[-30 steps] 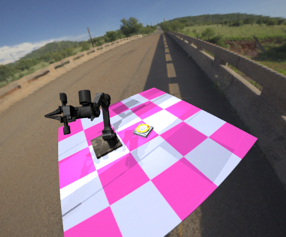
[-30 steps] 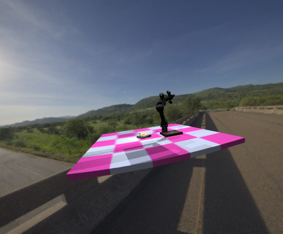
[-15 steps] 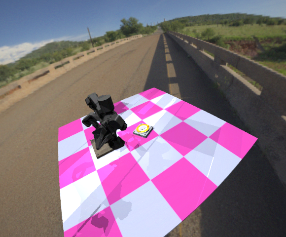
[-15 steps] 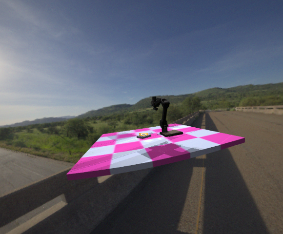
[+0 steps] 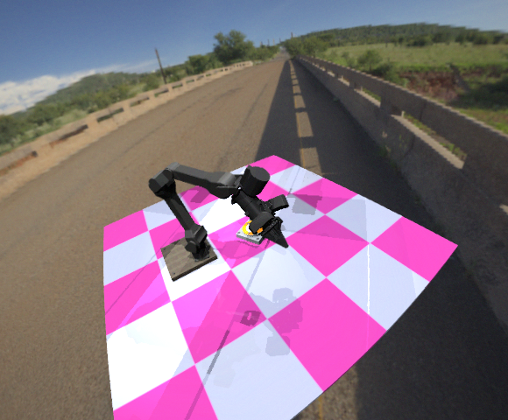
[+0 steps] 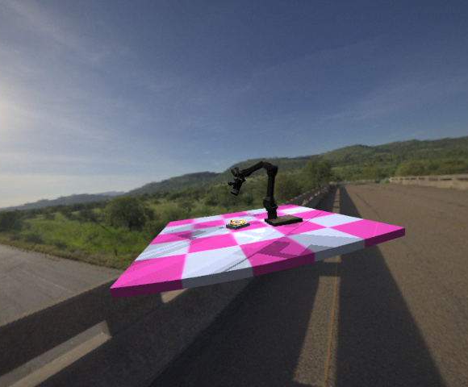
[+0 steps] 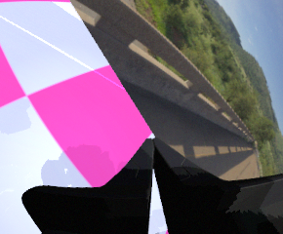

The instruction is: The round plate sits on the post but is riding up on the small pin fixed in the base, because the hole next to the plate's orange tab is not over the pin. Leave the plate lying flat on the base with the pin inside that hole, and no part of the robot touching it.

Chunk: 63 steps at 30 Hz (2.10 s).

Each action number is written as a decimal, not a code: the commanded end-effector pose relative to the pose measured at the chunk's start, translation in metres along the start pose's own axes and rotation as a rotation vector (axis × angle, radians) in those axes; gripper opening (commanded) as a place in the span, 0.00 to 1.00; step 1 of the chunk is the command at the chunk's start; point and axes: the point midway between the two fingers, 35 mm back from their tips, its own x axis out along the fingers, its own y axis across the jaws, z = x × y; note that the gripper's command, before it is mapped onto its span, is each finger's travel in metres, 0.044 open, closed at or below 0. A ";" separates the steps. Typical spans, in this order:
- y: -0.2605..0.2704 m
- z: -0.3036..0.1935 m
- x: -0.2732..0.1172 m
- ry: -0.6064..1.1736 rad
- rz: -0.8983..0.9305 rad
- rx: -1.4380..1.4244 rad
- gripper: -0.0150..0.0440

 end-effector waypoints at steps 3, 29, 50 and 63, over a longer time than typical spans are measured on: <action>0.090 0.027 -0.014 -0.004 0.290 -0.051 0.25; 0.330 -0.020 -0.183 0.389 0.971 -0.430 0.25; 0.349 -0.040 -0.155 0.389 0.970 -0.430 0.25; 0.337 -0.045 -0.143 0.389 0.968 -0.431 0.25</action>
